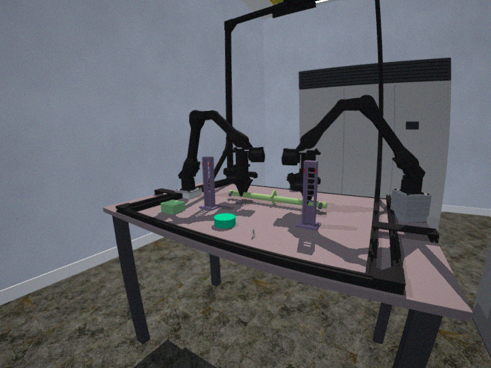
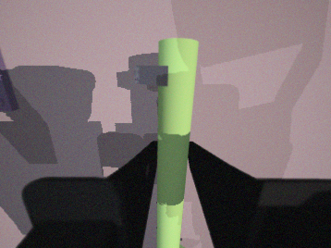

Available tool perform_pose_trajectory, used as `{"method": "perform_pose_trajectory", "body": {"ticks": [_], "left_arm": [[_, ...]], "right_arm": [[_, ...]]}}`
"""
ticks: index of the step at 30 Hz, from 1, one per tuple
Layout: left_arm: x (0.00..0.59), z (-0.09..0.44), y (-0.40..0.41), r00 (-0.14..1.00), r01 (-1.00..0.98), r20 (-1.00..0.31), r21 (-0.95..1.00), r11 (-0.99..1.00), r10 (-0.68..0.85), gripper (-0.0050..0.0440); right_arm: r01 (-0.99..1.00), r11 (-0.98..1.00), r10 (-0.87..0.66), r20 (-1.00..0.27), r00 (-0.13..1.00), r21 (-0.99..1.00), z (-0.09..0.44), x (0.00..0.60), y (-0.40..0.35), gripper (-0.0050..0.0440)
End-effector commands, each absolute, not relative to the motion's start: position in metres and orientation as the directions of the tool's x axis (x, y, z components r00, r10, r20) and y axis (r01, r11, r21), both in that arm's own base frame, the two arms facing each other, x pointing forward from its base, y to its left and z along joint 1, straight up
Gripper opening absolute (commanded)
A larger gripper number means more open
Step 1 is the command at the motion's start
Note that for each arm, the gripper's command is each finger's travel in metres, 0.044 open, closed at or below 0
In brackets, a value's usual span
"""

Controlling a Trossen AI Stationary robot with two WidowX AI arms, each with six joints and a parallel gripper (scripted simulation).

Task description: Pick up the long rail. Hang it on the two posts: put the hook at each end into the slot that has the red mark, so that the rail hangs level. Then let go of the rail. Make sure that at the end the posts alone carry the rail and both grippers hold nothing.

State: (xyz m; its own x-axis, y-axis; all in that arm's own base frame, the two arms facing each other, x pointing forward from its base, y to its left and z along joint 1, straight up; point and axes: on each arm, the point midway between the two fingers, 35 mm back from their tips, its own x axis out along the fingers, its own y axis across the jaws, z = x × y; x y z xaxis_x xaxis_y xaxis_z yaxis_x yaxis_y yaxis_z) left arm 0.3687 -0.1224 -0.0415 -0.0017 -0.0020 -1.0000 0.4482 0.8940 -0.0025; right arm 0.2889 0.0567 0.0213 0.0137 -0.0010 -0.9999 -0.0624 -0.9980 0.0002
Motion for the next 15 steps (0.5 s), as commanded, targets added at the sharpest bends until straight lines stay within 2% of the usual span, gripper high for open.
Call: {"method": "perform_pose_trajectory", "body": {"ticks": [1, 8, 10, 11, 15], "left_arm": [[0.368, -0.043, -0.122, -0.003, 0.448, -1.0, -0.002, 0.894, -0.001, 0.0056], [0.368, -0.043, -0.122, -0.003, 0.448, -1.0, -0.002, 0.894, -0.001, 0.0056], [0.369, -0.039, -0.122, -0.003, 0.448, -1.0, -0.002, 0.894, -0.001, 0.0008], [0.369, -0.035, -0.122, -0.003, 0.448, -1.0, -0.002, 0.894, -0.001, 0.0], [0.37, -0.012, -0.123, -0.003, 0.448, -1.0, -0.002, 0.894, -0.001, 0.0]], "right_arm": [[-0.064, -0.998, -0.003, -1.0, 0.013, 0.002, 0.02, 0.289, 0.056, 0.0056], [-0.064, -0.998, -0.003, -1.0, 0.013, 0.002, 0.02, 0.289, 0.056, 0.0056], [-0.064, -0.998, -0.003, -1.0, 0.013, 0.002, 0.024, 0.289, 0.056, 0.0008], [-0.064, -0.998, -0.003, -1.0, 0.013, 0.002, 0.028, 0.289, 0.057, 0.0], [-0.064, -0.998, -0.003, -1.0, 0.013, 0.002, 0.05, 0.29, 0.057, 0.0]]}}
